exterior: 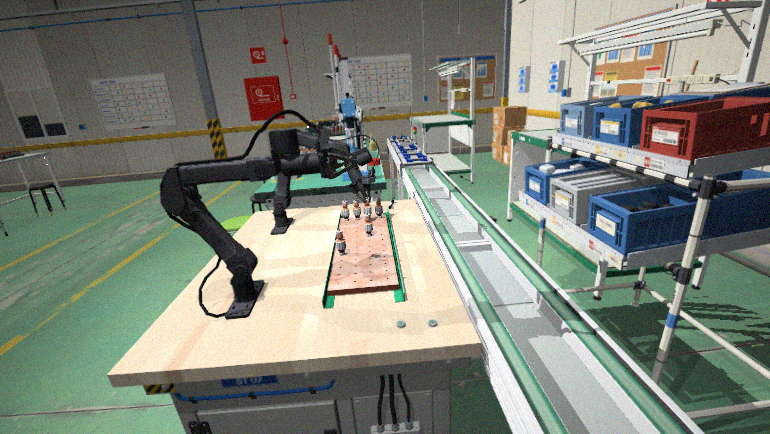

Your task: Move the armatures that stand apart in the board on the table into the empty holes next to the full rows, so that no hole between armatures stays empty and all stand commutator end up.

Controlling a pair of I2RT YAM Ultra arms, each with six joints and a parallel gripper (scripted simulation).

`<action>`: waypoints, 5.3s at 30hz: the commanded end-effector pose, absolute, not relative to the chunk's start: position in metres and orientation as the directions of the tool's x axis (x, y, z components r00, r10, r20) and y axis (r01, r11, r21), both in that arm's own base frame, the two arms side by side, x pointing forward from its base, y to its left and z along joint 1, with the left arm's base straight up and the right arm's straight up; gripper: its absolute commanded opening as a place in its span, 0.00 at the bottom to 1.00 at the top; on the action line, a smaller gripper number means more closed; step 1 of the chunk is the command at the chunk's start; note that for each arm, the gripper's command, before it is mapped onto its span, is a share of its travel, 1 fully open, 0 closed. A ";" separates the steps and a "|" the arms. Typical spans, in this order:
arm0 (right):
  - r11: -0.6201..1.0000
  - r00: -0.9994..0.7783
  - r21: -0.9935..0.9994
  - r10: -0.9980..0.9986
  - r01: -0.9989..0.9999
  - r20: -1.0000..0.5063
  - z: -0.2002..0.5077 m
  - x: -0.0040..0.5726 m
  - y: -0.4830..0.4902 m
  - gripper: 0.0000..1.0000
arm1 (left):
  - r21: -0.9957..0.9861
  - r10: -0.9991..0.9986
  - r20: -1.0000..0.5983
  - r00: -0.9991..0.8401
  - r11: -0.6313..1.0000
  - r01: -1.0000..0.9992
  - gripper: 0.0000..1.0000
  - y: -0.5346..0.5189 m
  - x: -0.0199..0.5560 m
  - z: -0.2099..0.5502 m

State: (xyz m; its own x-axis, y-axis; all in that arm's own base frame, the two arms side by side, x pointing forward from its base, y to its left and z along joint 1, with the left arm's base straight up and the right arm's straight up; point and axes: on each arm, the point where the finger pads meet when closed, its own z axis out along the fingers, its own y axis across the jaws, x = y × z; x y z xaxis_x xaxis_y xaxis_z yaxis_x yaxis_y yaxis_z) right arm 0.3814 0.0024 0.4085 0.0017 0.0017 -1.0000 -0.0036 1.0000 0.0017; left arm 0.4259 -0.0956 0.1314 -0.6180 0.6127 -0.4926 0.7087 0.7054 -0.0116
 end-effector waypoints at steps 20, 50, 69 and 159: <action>1.000 0.052 0.013 0.012 0.008 -0.999 0.433 0.373 0.000 1.00 | 0.070 0.598 -0.597 -0.535 0.703 0.708 0.01 -0.102 0.444 0.184; 1.000 0.052 0.013 0.012 0.008 -0.999 0.433 0.373 0.000 1.00 | 0.059 0.607 -0.583 -0.540 0.694 0.717 0.01 -0.106 0.436 0.165; 1.000 0.052 0.013 0.012 0.008 -0.999 0.433 0.373 0.000 1.00 | 0.064 0.604 -0.589 -0.537 0.697 0.714 0.01 -0.106 0.438 0.164; 1.000 0.052 0.013 0.012 0.008 -0.999 0.433 0.373 0.000 1.00 | 0.052 0.602 -0.576 -0.553 0.702 0.710 0.01 -0.099 0.441 0.155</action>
